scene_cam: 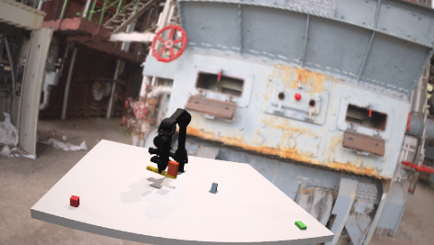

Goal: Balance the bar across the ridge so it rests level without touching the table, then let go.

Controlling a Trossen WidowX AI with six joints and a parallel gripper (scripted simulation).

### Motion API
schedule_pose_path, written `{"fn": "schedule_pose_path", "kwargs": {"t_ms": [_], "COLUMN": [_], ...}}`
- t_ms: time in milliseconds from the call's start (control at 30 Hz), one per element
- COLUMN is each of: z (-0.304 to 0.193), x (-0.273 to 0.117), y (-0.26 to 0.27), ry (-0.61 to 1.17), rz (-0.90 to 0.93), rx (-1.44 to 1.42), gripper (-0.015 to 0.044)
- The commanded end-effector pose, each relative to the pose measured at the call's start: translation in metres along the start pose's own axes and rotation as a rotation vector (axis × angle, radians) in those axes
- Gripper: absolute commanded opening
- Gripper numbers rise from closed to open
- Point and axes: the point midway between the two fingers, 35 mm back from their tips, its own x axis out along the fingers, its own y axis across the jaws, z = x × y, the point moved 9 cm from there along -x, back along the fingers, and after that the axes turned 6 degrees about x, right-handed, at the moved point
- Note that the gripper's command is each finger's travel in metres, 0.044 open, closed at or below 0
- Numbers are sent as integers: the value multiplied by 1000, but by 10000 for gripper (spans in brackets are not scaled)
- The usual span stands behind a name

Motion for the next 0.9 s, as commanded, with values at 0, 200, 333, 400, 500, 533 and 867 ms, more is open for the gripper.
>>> {"fn": "schedule_pose_path", "kwargs": {"t_ms": [0,200,333,400,500,533,867], "z": [0,1,1,1,-2,-5,-42], "x": [-16,-31,-41,-43,-43,-43,-43], "y": [-1,-3,-5,-5,-6,-7,-19], "ry": [8,9,9,9,9,10,11], "rz": [19,19,19,19,19,19,19], "rx": [4,5,6,6,-9,-26,-242], "gripper": [0,0,0,0,0,0,0]}}
